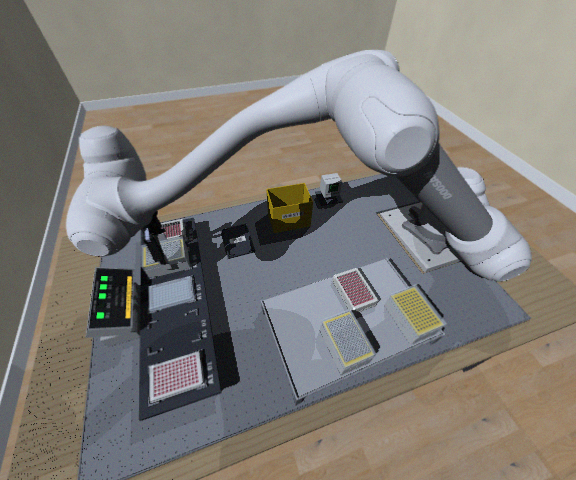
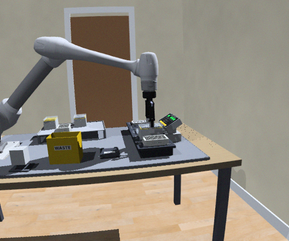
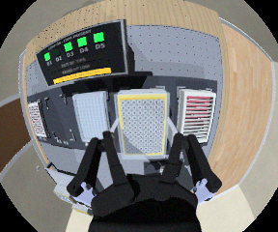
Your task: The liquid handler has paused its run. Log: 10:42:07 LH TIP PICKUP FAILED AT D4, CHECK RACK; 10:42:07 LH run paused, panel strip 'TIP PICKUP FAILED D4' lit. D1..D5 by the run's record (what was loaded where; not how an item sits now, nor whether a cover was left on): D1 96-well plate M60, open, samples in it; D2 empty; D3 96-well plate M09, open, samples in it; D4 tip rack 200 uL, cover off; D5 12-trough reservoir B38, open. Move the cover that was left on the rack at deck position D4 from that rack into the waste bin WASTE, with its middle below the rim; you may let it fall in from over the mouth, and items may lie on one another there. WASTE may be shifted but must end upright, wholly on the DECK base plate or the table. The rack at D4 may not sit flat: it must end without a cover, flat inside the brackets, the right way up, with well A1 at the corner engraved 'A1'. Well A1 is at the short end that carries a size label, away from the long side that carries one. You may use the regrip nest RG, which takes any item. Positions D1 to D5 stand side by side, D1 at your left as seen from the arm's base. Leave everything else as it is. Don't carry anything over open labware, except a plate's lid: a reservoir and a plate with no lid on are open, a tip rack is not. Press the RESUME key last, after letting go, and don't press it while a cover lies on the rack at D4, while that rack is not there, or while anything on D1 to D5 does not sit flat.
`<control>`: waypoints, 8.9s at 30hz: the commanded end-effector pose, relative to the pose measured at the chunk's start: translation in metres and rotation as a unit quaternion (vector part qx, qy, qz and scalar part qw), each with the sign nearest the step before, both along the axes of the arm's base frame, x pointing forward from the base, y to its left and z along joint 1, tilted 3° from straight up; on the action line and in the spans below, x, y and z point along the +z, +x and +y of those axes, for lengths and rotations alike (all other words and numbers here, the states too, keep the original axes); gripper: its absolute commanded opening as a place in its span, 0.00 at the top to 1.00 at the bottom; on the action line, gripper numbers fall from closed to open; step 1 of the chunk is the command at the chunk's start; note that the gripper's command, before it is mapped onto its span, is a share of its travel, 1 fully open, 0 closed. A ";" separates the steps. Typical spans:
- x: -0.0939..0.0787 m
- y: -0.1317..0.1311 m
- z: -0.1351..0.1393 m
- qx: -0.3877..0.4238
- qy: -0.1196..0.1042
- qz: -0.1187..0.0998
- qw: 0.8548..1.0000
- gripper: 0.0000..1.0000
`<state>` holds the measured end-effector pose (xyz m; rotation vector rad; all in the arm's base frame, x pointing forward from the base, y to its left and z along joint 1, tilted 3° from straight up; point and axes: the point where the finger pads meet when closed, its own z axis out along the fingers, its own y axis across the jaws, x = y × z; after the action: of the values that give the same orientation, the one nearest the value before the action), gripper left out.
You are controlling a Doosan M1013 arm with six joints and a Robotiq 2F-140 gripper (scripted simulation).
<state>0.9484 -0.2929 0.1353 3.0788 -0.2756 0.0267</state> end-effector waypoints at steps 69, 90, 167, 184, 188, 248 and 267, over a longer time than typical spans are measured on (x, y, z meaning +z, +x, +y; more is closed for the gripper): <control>0.022 0.000 0.000 -0.003 0.000 -0.001 1.000 1.00; 0.050 0.000 0.001 -0.003 0.000 -0.001 1.000 1.00; 0.151 -0.002 0.007 -0.003 0.000 -0.001 1.000 1.00; 0.151 -0.002 0.007 -0.003 0.000 -0.001 1.000 1.00; 0.151 -0.002 0.007 -0.003 0.000 -0.001 1.000 1.00; 0.151 -0.002 0.007 -0.003 0.000 -0.001 1.000 1.00; 0.151 -0.002 0.007 -0.003 0.000 -0.001 1.000 1.00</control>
<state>0.9477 -0.2895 0.2829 3.0755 -0.2864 0.0320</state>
